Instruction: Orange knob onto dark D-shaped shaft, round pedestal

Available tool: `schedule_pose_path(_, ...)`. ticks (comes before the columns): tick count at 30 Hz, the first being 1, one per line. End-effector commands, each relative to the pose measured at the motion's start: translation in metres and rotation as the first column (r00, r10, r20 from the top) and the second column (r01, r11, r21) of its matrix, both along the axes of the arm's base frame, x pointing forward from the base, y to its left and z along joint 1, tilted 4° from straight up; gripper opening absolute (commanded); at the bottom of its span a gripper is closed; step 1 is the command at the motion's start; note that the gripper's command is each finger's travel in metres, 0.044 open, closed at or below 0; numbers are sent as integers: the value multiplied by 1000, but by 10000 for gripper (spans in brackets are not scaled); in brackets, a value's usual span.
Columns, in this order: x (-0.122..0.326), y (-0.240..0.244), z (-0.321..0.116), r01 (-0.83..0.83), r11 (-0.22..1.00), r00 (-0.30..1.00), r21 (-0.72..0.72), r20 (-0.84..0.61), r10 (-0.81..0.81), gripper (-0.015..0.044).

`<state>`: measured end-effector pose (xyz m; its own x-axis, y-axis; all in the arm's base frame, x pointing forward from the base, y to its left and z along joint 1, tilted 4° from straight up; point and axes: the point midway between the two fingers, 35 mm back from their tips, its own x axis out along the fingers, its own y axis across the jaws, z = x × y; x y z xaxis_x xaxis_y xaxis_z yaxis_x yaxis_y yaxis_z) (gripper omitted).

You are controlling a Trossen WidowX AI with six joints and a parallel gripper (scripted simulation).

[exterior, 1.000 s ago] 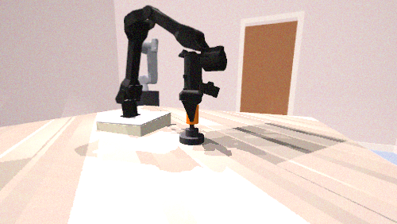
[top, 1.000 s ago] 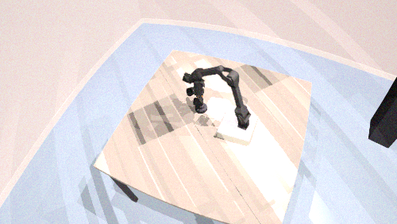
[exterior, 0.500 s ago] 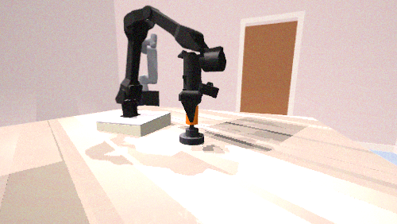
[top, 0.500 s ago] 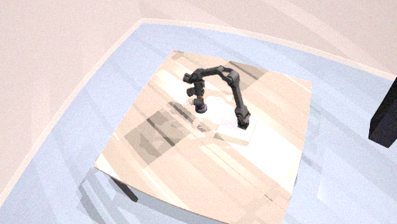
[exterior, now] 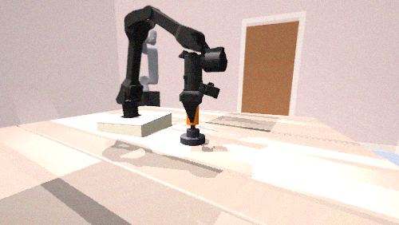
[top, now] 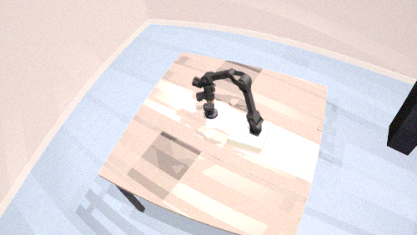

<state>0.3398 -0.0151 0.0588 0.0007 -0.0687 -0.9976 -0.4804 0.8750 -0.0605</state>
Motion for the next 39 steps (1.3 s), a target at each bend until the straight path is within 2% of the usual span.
schedule_pose_path(1, 2, 0, 4, -14, 1000, 1000, -1, 3, 14, 0)
schedule_pose_path(8, 5, -1, 3, -213, 977, 977, -1, -11, 213, 0)
schedule_pose_path(39, 3, 0, -1, -213, 977, 977, -1, -11, 213, 0)
